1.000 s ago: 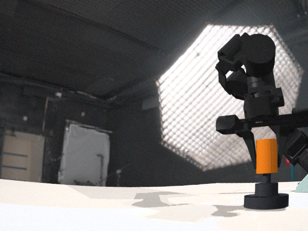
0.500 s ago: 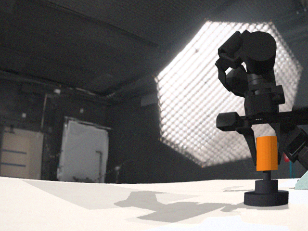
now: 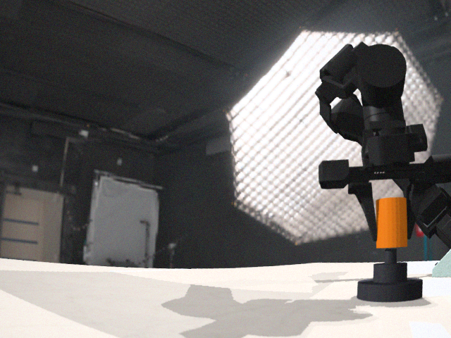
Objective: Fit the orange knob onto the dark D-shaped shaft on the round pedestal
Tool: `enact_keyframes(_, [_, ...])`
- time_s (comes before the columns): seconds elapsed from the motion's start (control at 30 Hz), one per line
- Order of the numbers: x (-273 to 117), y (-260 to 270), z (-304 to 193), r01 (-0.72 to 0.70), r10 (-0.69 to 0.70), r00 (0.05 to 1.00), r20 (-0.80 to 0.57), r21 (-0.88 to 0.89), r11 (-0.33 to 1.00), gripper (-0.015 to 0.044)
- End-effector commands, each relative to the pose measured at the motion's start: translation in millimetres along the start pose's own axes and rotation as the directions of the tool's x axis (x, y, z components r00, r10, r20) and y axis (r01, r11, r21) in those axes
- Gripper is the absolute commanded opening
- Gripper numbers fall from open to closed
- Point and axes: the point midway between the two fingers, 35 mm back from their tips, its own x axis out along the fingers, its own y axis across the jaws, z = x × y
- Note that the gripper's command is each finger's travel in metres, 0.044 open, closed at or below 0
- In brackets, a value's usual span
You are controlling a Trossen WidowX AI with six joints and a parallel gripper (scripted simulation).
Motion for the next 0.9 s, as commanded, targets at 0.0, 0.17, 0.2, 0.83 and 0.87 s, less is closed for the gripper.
enact_keyframes(0.0, [-0.9, -0.8, 1.6, -0.002, 0.002, 1.000, 0.006, -0.017, 1.000, 0.0000])
enact_keyframes(0.17, [2.6, -0.8, 1.4, -0.002, 0.002, 1.000, 0.006, -0.017, 1.000, 0.0000])
enact_keyframes(0.2, [3.1, -0.8, 1.4, -0.002, 0.002, 1.000, 0.006, -0.017, 1.000, 0.0000])
enact_keyframes(0.83, [-2.4, 0.6, 0.9, -0.001, 0.002, 1.000, 0.006, -0.222, 0.975, 0.0000])
enact_keyframes(0.87, [-2.0, 0.3, 1.2, -0.001, 0.002, 1.000, 0.006, -0.225, 0.974, 0.0000])
